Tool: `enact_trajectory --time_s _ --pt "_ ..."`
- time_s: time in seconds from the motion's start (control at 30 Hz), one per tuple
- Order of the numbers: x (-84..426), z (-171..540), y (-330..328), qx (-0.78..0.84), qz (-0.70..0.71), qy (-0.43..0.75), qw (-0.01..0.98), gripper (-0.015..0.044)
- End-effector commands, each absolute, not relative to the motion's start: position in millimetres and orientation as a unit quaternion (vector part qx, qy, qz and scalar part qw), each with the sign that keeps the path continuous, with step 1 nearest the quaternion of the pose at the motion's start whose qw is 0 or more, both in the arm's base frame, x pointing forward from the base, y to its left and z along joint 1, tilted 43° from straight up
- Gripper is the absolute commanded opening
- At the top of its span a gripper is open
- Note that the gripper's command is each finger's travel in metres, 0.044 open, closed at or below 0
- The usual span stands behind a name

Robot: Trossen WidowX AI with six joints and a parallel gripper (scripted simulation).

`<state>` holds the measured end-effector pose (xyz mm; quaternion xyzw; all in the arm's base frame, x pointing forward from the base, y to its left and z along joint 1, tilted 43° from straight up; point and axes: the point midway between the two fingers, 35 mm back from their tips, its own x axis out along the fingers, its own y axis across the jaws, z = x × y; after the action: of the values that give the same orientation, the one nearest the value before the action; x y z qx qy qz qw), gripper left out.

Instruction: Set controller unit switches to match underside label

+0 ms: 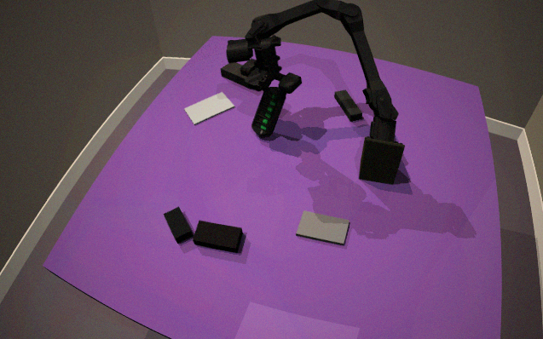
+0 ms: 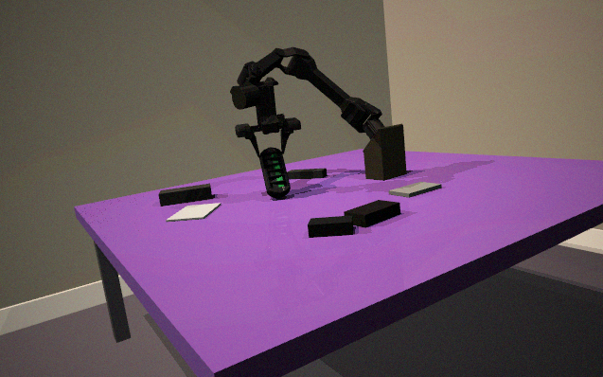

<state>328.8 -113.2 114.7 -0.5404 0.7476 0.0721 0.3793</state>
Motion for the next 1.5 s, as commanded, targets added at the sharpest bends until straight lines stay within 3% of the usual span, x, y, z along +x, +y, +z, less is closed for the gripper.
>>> enact_trajectory --time_s 0.0,1.47 --pt "332 112 -108 -0.542 0.071 0.748 0.377 0.0336" --pt "351 95 -80 -0.544 0.046 0.764 0.343 0.0336"
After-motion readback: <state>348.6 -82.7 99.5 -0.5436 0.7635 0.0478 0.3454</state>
